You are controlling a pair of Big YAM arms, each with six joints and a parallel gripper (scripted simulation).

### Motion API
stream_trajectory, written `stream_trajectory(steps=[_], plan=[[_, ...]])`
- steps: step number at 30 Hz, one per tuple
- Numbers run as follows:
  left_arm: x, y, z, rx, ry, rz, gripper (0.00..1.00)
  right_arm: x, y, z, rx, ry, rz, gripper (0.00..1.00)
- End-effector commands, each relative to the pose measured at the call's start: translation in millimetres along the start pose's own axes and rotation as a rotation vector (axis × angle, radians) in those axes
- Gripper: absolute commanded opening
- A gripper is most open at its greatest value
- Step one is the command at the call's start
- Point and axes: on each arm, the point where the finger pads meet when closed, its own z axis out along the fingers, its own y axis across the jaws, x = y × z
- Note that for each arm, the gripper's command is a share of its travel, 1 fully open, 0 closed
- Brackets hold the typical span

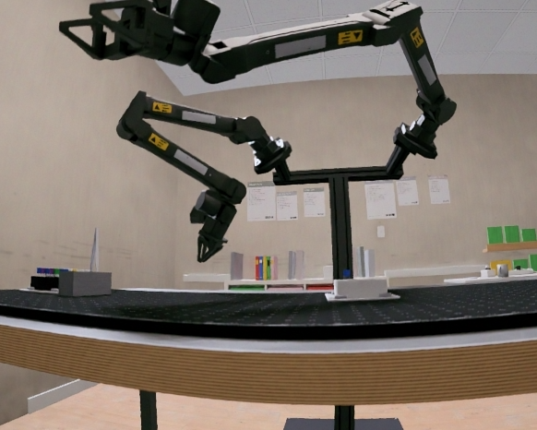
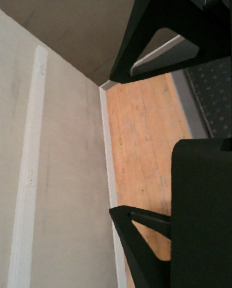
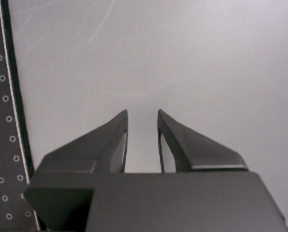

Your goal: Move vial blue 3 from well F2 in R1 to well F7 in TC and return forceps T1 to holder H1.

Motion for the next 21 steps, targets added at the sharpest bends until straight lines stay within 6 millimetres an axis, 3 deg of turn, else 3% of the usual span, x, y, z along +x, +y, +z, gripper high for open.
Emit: stream_trajectory(steps=[1,2,3,4,8,10,11,21], plan=[[-1.8,45.2,15.9,-0.034,0.01,-0.009,1.0,0.1,-6.2,-9.0,0.015,0.011,-0.007,0.24],[-1.7,45.5,15.8,-0.036,0.011,-0.009,1.0,0.1,-6.2,-9.0,0.015,0.011,-0.007,0.24],[23.0,31.9,10.2,-0.021,0.036,0.005,1.0,0.1,-6.2,-9.0,0.015,0.011,-0.007,0.24],[32.7,26.6,7.8,-0.014,0.045,0.011,1.0,0.1,-6.2,-9.0,0.015,0.011,-0.007,0.24],[31.1,24.0,6.9,-0.012,0.044,0.011,1.0,0.1,-6.2,-9.0,0.015,0.011,-0.007,0.24],[-6.2,43.7,12.9,-0.042,0.058,-0.004,1.0,0.1,-6.2,-9.0,0.015,0.011,-0.007,0.24],[1.1,57.9,16.6,-0.056,0.072,0.0,1.0,0.1,-6.2,-9.0,0.015,0.011,-0.007,0.24],[3.4,92.2,19.5,-0.061,0.054,-0.006,1.0,0.1,-6.2,-9.0,0.015,0.011,-0.007,0.24]])
